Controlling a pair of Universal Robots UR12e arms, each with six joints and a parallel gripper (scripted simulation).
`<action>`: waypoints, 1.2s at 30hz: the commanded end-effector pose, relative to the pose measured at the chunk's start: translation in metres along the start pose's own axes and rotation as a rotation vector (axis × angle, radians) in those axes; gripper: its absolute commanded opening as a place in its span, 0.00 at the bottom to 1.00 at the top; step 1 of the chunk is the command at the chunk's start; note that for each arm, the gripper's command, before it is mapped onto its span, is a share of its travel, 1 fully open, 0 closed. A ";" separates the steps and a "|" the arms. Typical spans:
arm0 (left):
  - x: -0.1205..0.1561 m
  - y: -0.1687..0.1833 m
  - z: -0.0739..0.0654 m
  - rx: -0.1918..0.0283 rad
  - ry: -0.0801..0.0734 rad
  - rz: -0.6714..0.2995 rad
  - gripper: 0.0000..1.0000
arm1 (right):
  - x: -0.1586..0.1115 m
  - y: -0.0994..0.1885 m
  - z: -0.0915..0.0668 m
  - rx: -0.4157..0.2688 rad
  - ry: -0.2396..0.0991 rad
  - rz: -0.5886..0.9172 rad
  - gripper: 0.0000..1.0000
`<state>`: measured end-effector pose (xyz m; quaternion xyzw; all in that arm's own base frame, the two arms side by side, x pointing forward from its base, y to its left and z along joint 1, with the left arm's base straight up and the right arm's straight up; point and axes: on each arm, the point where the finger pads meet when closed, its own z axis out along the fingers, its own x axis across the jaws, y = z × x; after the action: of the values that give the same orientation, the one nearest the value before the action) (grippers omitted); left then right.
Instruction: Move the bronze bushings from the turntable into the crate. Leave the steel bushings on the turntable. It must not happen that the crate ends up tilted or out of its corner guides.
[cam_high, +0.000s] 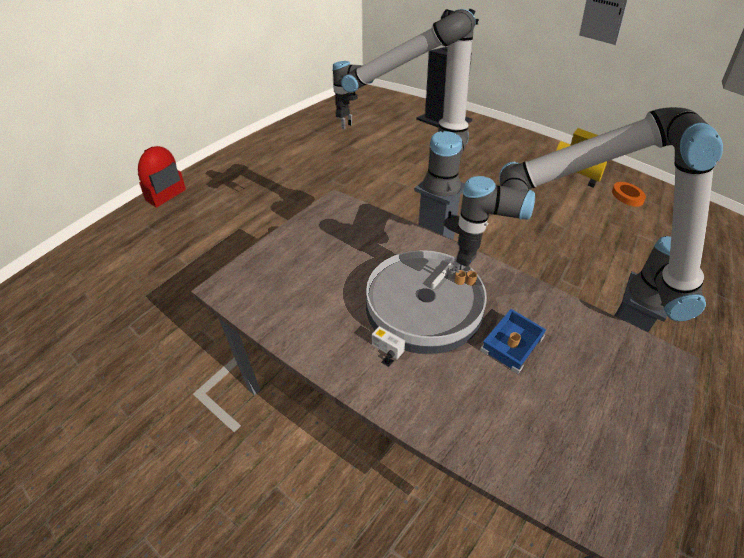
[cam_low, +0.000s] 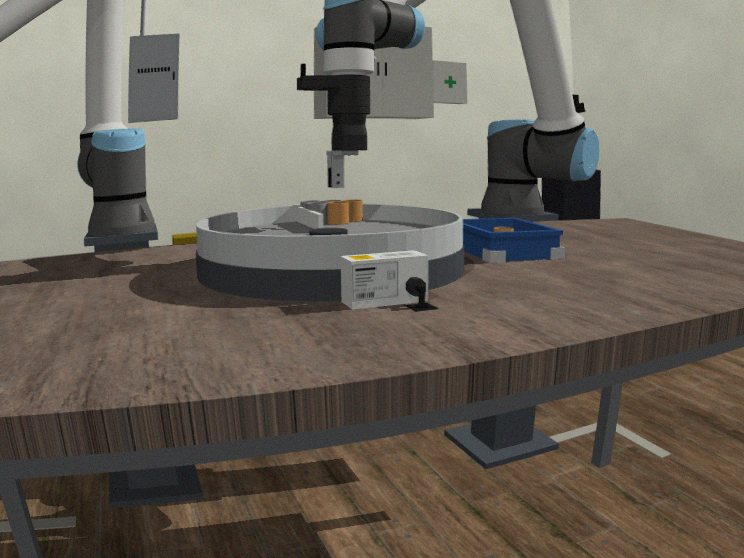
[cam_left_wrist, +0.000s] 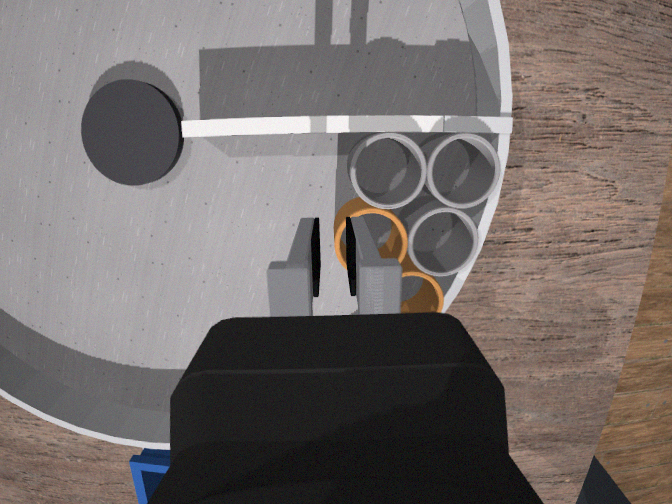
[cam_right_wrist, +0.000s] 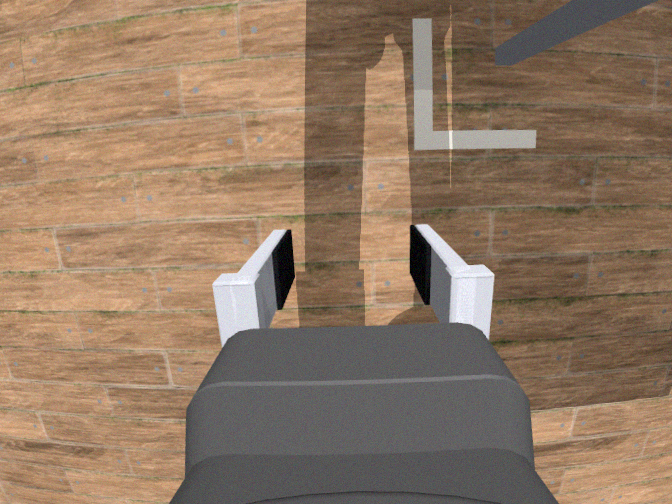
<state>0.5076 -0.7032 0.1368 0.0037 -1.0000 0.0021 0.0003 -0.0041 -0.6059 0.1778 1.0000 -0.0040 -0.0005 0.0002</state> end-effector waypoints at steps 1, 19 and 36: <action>0.001 0.002 0.000 -0.001 -0.001 0.000 0.36 | -0.001 -0.002 0.001 0.000 0.001 0.000 1.00; 0.026 0.043 0.001 -0.001 -0.001 0.000 0.36 | -0.001 -0.002 0.001 0.000 0.001 0.000 1.00; 0.026 0.043 -0.002 0.001 -0.001 0.000 0.36 | -0.001 -0.002 0.001 0.000 0.001 0.000 1.00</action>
<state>0.4810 -0.6592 0.1354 0.0034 -1.0000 0.0010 0.0008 -0.0041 -0.6059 0.1778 1.0000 -0.0040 -0.0005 0.0002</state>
